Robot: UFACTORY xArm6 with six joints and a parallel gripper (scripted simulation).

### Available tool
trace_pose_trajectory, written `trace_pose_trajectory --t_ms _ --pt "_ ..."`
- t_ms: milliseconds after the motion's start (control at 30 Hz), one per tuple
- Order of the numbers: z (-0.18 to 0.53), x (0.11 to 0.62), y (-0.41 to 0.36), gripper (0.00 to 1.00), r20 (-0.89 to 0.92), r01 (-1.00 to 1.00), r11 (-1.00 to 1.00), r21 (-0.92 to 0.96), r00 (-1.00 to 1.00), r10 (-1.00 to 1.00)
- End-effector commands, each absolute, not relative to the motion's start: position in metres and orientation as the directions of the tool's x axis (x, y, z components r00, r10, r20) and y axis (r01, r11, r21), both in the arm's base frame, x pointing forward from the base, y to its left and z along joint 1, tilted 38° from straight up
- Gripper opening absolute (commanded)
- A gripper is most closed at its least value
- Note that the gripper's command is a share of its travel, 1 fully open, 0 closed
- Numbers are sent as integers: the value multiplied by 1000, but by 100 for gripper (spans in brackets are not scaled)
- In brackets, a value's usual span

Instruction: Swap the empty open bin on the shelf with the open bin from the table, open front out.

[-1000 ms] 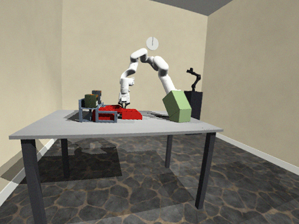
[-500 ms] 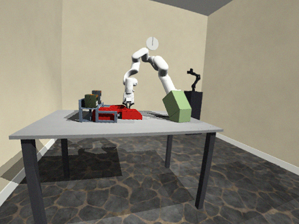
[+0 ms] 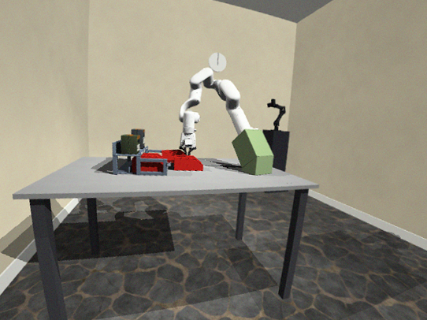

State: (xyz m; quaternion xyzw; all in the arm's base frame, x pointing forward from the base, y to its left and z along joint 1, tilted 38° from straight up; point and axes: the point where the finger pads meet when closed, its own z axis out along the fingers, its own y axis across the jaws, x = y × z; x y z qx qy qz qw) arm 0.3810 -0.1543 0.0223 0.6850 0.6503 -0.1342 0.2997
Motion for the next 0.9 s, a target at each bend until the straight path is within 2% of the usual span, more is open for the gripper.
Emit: trace_pose_trajectory --t_ms 0,867 --pt "22 378 -154 0 -573 971 27 239 119 811" --pt "21 372 -154 0 -573 971 27 239 119 811"
